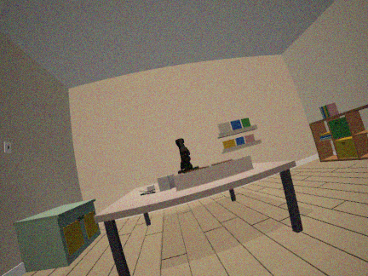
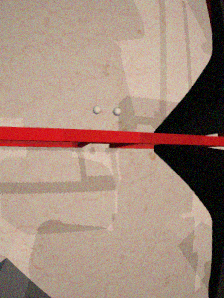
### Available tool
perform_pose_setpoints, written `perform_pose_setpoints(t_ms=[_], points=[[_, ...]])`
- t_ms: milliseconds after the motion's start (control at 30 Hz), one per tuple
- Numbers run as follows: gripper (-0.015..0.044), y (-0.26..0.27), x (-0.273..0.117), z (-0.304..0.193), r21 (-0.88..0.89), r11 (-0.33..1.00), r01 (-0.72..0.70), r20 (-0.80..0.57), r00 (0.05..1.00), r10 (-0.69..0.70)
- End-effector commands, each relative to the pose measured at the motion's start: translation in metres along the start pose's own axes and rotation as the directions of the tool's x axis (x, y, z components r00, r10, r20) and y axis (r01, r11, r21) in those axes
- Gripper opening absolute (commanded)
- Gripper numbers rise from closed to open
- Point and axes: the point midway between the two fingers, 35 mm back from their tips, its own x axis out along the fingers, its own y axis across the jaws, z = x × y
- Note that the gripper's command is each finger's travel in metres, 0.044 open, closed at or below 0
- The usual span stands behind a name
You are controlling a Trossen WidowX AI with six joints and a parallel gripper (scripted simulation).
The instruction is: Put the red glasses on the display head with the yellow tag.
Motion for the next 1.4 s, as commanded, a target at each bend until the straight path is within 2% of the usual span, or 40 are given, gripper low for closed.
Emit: perform_pose_setpoints(t_ms=[0, 200, 733, 967, 1367], points=[[0.0000, 0.000, 0.000, 0.000, 0.000, 1.000, 0.001, 0.000, 1.000, -0.001], [0.0000, -0.001, -0.010, -0.002, 0.000, 1.000, 0.001, 0.001, 1.000, -0.001], [0.0000, -0.002, -0.096, -0.004, 0.003, 1.000, 0.002, 0.004, 1.000, -0.002], [0.0000, 0.002, -0.101, -0.006, 0.017, 1.000, 0.012, 0.006, 1.000, -0.012], [0.0000, 0.046, -0.114, -0.017, 0.175, 0.977, 0.126, -0.001, 0.992, -0.128]])
